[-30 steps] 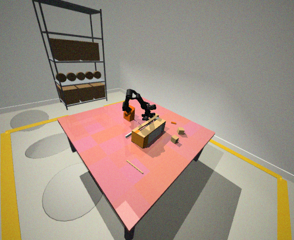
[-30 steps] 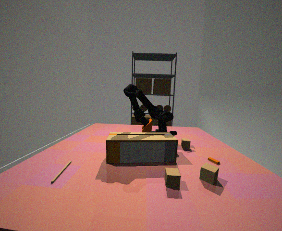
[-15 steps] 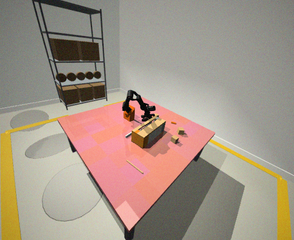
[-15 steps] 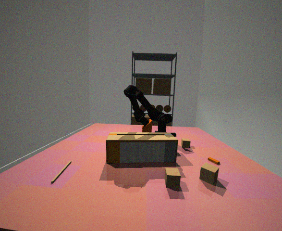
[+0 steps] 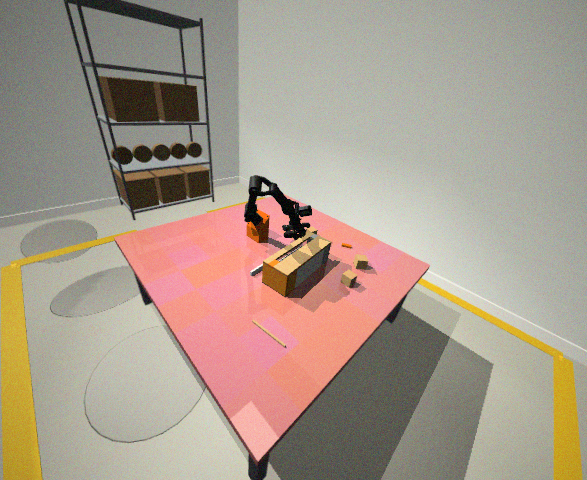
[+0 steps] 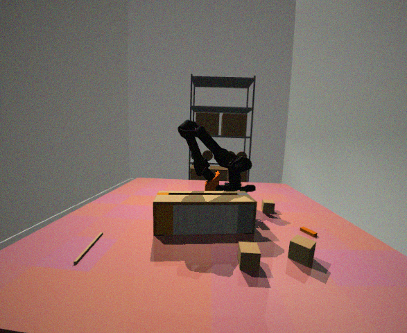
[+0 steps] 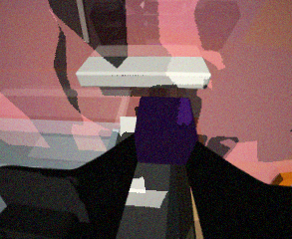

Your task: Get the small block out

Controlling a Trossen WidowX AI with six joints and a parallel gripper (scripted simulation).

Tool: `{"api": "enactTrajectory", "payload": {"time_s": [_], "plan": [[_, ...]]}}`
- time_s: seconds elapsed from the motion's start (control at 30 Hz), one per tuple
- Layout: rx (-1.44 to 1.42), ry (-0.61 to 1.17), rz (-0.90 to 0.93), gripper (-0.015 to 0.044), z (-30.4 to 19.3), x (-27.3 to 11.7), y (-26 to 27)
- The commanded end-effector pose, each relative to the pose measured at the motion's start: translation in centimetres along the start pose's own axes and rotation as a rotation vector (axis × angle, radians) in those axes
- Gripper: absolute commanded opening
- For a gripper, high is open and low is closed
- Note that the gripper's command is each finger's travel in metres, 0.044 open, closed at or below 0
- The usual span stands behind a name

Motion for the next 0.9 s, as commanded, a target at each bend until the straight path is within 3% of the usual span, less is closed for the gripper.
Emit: {"api": "enactTrajectory", "payload": {"time_s": [0.0,0.27,0.7,0.87], "plan": [[0.003,0.003,-0.001,0.0000,-0.8,-1.7,0.3],[-0.037,0.012,-0.015,0.0000,-1.5,-3.6,0.4],[-0.349,0.107,-0.151,0.0000,-2.6,-12.2,0.2],[-0.366,0.112,-0.157,0.0000,-2.5,-12.7,0.2]]}}
Point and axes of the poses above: the point midway between the two fingers, 35 mm back from their tips, its own x axis out along the fingers, its own y axis across the jaws, z = x × y, the point moved 9 cm from there along -x, back along the fingers, and after that the axes turned 12 degrees about -x, right-handed, at the moved point
